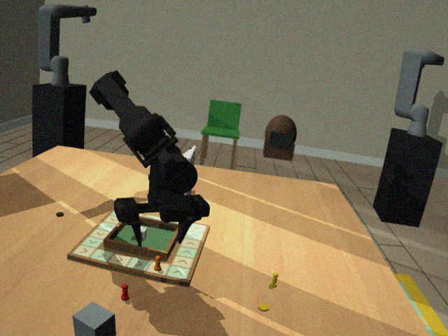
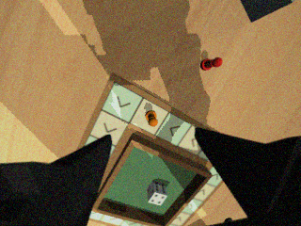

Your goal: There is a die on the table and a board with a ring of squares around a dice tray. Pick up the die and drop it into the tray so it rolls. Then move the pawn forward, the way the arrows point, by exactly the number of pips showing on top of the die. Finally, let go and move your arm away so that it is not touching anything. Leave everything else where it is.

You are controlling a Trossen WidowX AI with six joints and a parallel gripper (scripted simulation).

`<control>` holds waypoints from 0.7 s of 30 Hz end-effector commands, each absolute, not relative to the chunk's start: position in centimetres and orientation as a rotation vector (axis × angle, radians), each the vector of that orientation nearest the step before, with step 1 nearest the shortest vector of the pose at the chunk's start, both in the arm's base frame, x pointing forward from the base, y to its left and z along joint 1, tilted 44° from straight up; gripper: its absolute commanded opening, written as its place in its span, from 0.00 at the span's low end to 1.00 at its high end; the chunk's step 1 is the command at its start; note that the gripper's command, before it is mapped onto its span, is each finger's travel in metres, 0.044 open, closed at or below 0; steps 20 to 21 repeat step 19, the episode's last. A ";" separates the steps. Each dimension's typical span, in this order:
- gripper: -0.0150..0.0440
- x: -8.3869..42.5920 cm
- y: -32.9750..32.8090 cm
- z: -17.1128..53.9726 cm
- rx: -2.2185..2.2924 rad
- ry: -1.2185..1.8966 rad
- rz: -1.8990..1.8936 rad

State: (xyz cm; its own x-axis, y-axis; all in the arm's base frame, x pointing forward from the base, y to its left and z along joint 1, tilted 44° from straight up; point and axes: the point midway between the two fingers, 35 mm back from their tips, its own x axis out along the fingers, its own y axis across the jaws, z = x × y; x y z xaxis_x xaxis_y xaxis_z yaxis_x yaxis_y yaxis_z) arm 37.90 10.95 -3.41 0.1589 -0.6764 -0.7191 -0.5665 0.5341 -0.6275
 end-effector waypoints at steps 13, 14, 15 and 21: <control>1.00 26.5 12.8 2.6 -0.892 1.441 -0.268; 1.00 26.5 12.8 2.6 -0.892 1.441 -0.268; 1.00 26.5 12.8 2.6 -0.892 1.441 -0.268; 1.00 26.5 12.8 2.6 -0.892 1.441 -0.268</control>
